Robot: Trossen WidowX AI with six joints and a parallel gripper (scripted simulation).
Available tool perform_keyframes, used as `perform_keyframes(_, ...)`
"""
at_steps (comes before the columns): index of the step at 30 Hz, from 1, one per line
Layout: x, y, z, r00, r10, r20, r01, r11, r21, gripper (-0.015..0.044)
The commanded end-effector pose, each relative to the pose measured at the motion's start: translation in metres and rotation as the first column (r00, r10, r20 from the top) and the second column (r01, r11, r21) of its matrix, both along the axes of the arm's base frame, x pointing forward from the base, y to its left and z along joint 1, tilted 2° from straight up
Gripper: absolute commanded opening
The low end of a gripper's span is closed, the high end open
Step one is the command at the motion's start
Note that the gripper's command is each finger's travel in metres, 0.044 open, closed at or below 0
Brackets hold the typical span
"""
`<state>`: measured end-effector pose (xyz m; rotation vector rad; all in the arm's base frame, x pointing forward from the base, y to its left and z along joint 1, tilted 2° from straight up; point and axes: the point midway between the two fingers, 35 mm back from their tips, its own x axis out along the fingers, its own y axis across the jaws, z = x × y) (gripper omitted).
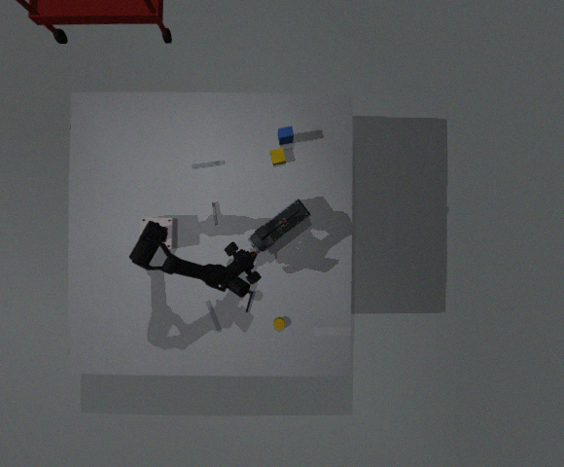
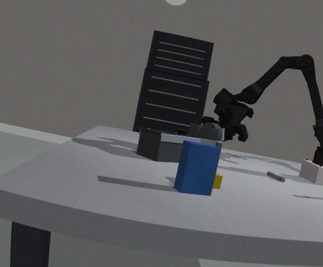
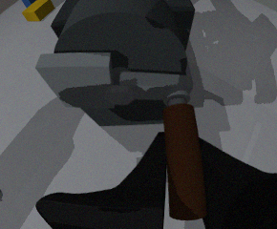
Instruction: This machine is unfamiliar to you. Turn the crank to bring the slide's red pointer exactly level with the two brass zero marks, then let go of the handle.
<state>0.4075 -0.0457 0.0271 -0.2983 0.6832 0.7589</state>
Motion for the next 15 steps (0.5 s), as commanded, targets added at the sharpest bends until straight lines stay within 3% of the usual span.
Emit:
perform_keyframes(1, -0.0007, 0.0017, -0.0096, 1.0, -0.002, -0.014, 0.002, 1.0, -0.003, 0.0)
perform_keyframes(15, -0.0027, 0.0041, -0.0146, 1.0, -0.002, -0.014, 0.002, 1.0, -0.003, 0.0)
